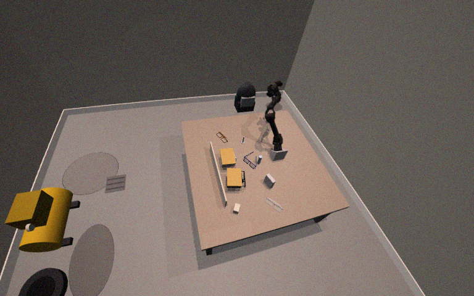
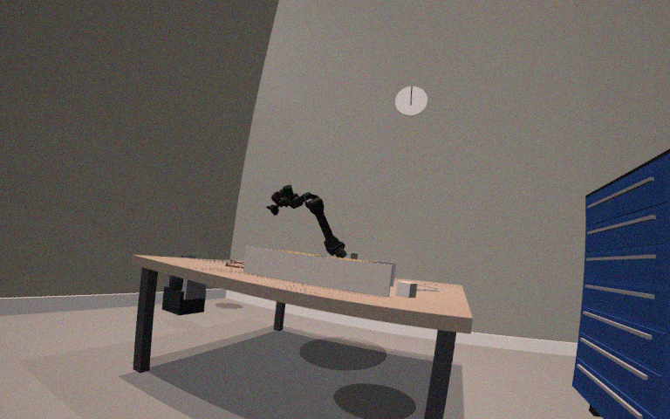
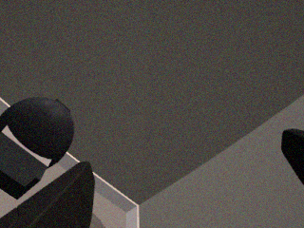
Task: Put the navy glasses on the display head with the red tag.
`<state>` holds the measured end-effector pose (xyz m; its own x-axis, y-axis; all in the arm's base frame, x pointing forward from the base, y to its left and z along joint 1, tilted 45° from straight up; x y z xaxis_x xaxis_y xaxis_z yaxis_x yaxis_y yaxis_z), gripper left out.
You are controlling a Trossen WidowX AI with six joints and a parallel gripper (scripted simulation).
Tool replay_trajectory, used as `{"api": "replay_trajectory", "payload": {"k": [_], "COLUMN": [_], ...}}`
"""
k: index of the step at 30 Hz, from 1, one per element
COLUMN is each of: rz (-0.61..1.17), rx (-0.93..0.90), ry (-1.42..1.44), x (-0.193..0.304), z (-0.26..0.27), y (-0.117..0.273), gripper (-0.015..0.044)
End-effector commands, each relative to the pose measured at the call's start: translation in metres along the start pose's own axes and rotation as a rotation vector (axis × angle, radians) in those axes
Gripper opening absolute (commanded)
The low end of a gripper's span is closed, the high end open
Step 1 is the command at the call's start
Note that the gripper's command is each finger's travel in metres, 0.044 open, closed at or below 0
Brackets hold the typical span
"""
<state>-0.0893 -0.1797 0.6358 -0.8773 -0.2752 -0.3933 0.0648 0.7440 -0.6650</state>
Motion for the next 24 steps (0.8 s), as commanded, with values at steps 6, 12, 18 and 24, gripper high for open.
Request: {"api": "replay_trajectory", "payload": {"k": [6,12,18,24], "rz": [0.0,-0.002,-0.004,0.027], "rx": [0.0,-0.005,-0.03,-0.119], "ry": [0.0,-0.046,-0.236,-0.451], "x": [0.0,0.003,0.011,0.02], "z": [0.0,0.005,0.027,0.069], "y": [0.0,-0.003,-0.017,-0.032], "gripper": [0.044,0.0335,0.02,0.02]}}
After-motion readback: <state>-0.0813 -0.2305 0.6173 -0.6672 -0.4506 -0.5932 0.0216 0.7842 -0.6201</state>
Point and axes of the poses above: the point midway between the two fingers, 35 mm back from their tips, its own y axis back along the fingers, its own z axis across the jaws, x = y × z, the point moved 1 cm from there along y, back along the fingers, and after that the axes turned 5 degrees about y, right-handed, at the moved point
